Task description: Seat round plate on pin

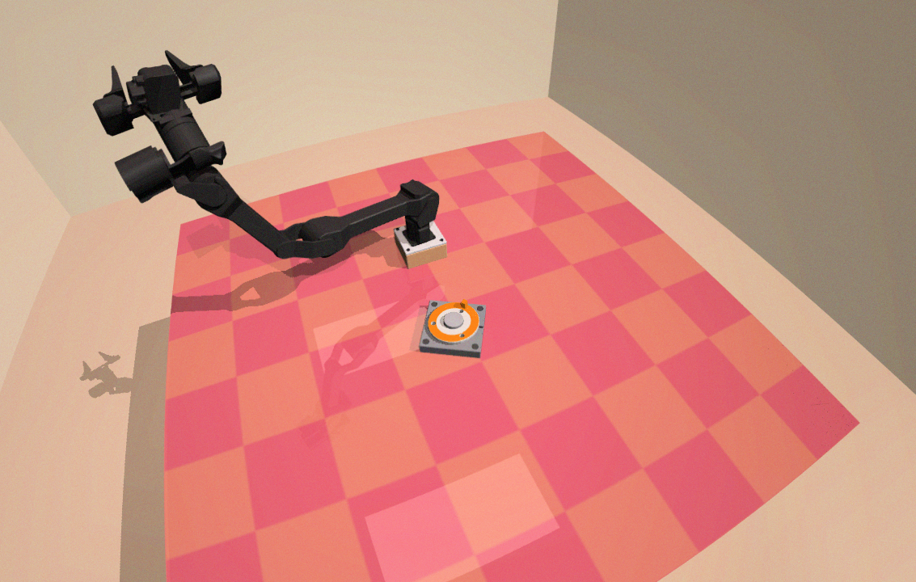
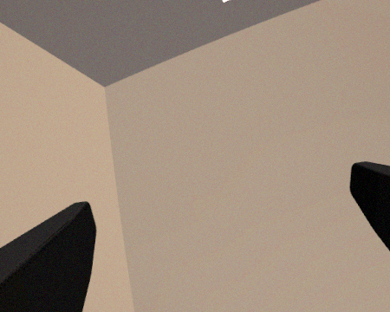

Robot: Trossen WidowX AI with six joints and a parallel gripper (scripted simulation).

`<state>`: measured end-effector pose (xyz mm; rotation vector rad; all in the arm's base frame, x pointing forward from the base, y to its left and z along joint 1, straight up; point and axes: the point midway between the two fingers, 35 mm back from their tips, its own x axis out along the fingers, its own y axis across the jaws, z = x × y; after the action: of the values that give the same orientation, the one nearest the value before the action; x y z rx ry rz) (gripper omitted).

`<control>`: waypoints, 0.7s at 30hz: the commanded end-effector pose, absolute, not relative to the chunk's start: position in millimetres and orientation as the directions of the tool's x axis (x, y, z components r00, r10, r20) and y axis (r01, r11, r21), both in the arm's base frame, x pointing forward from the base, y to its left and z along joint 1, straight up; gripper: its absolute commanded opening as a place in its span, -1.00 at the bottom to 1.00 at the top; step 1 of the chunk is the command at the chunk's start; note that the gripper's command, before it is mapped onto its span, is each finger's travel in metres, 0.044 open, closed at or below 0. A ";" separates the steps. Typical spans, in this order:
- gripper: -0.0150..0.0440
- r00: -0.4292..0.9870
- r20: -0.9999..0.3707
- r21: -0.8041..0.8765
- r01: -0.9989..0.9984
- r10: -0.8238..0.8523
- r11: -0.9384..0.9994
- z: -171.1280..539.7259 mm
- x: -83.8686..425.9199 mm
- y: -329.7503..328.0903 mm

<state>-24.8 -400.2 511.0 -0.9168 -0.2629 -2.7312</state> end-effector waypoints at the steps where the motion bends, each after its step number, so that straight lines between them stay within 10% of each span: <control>1: 0.78 -0.772 0.615 0.099 0.279 -0.161 -0.955 514.6 -28.1 -395.2; 15: -0.47 -0.624 0.632 0.427 -0.214 0.459 -0.879 601.2 -112.6 -159.4; 21: -0.49 -0.438 0.539 0.568 -0.441 0.719 -0.695 604.2 -103.2 -40.2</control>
<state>-113.1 -95.0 606.2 -1.5370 -0.6178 -3.3211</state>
